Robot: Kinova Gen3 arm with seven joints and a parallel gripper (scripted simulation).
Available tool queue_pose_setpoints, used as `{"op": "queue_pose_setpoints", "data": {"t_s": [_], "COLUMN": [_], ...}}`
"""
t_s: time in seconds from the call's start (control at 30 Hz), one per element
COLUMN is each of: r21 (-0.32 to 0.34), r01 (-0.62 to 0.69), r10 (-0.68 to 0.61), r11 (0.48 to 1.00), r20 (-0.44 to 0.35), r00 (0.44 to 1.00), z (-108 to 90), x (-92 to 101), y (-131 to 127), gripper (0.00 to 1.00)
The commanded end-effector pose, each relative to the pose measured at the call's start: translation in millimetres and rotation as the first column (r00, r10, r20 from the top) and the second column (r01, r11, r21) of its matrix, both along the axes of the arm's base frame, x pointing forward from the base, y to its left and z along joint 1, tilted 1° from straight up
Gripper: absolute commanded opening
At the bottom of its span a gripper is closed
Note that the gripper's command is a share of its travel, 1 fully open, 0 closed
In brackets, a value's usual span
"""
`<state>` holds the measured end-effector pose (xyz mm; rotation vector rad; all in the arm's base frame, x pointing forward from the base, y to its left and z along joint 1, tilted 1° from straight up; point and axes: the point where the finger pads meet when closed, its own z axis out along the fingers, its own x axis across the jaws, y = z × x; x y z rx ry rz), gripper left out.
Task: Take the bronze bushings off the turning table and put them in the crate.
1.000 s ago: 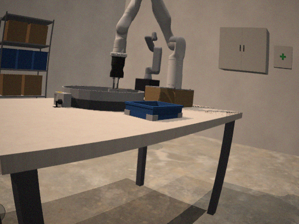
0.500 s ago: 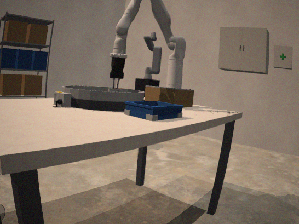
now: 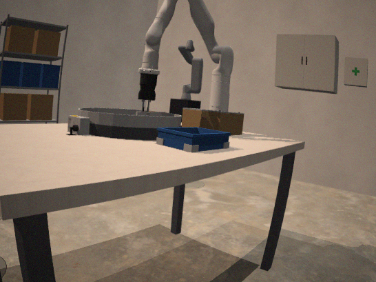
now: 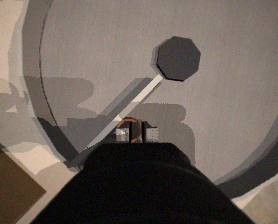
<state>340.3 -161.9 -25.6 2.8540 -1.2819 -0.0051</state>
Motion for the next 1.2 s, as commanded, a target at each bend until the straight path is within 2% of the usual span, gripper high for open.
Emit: {"op": "queue_pose_setpoints", "data": {"t_s": [0.0,0.5,0.53,1.17], "r21": [0.000,0.000,0.000,-0.001], "r01": [0.000,0.000,0.000,0.001], "r10": [0.000,0.000,0.000,-0.001], "r11": [1.000,1.000,1.000,1.000], "r20": [0.001,0.000,0.001,0.001], "r00": [1.000,1.000,1.000,1.000], "z": [-2.0,-6.2,-6.1,-6.0], "x": [0.2,0.1,0.2,0.3], "y": [-0.2,-0.2,-0.2,-1.0], "gripper": [0.40,0.40,0.00,0.00]}}
